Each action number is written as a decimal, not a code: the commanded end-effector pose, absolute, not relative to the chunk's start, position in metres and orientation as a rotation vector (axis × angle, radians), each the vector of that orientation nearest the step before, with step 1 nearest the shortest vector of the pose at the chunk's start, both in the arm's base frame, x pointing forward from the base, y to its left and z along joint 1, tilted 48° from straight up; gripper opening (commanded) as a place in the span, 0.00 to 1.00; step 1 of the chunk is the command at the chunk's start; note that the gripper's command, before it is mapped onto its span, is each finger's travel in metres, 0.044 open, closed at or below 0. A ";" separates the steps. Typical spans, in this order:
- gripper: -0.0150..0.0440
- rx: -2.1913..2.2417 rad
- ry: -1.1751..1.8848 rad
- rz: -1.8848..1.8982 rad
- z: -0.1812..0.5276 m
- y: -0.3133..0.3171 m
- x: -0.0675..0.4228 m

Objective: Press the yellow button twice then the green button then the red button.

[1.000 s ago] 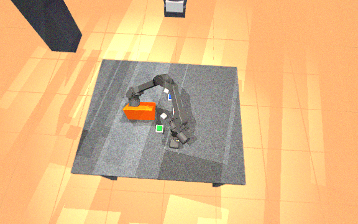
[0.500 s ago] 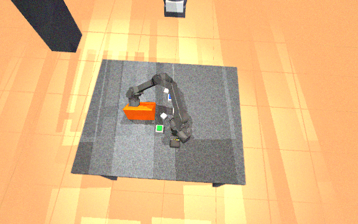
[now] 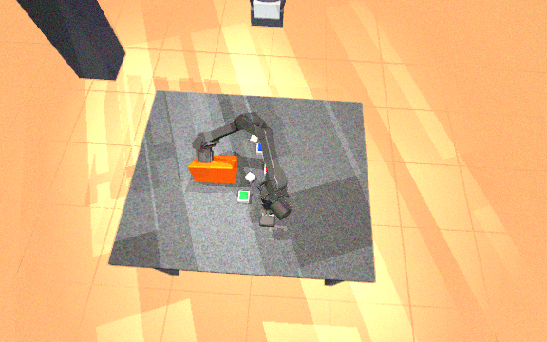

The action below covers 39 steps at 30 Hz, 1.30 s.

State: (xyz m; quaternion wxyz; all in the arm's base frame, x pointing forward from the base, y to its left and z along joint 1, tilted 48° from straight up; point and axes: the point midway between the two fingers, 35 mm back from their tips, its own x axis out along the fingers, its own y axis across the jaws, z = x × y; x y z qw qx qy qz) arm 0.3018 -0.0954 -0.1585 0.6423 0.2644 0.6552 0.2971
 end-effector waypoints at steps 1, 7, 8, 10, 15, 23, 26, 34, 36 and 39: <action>0.29 0.612 1.494 0.677 -0.161 -0.092 0.301; 0.29 0.612 1.494 0.677 -0.161 -0.092 0.301; 0.29 0.612 1.494 0.677 -0.161 -0.092 0.301; 0.29 0.612 1.494 0.677 -0.161 -0.092 0.301; 0.29 0.612 1.494 0.677 -0.161 -0.092 0.301; 0.29 0.611 1.495 0.675 -0.141 -0.115 0.302; 0.29 0.611 1.495 0.675 -0.139 -0.117 0.302; 0.29 0.610 1.497 0.673 -0.099 -0.161 0.304; 0.29 0.610 1.497 0.673 -0.097 -0.162 0.304; 0.29 0.610 1.497 0.673 -0.097 -0.162 0.304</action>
